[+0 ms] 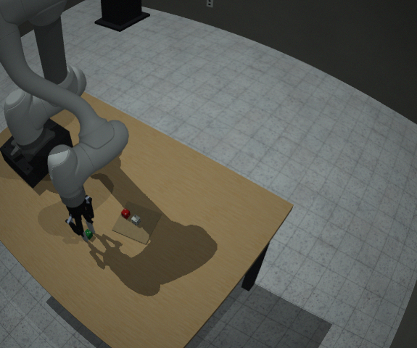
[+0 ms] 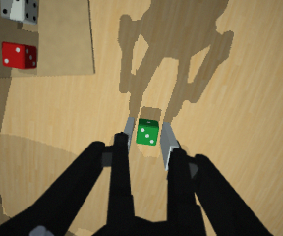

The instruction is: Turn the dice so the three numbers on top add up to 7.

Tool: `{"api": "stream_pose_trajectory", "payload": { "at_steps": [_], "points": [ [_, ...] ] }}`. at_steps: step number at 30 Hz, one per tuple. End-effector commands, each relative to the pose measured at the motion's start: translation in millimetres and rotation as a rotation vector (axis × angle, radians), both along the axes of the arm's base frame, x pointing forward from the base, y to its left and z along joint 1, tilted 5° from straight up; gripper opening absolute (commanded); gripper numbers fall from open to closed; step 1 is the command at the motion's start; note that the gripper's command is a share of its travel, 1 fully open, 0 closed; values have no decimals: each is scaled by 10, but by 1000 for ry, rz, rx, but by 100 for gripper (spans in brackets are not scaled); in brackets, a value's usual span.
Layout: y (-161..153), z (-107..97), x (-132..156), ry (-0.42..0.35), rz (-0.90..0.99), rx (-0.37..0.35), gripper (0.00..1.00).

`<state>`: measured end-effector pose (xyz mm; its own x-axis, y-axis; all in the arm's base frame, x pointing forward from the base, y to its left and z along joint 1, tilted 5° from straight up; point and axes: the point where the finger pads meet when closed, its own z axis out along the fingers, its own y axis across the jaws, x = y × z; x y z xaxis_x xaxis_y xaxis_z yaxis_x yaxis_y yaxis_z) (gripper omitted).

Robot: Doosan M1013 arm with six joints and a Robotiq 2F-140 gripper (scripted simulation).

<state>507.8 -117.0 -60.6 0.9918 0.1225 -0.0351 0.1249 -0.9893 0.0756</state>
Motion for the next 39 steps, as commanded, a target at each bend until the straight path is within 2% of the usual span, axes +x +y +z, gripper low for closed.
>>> {"api": "stream_pose_trajectory", "payload": {
  "at_steps": [1,32,33,39],
  "points": [
    [-8,-33,-1,-1,-1,-1,25],
    [-8,-33,-1,-1,-1,-1,25],
    [-8,-33,-1,-1,-1,-1,13],
    [-8,-33,-1,-1,-1,-1,13]
  ]
}}
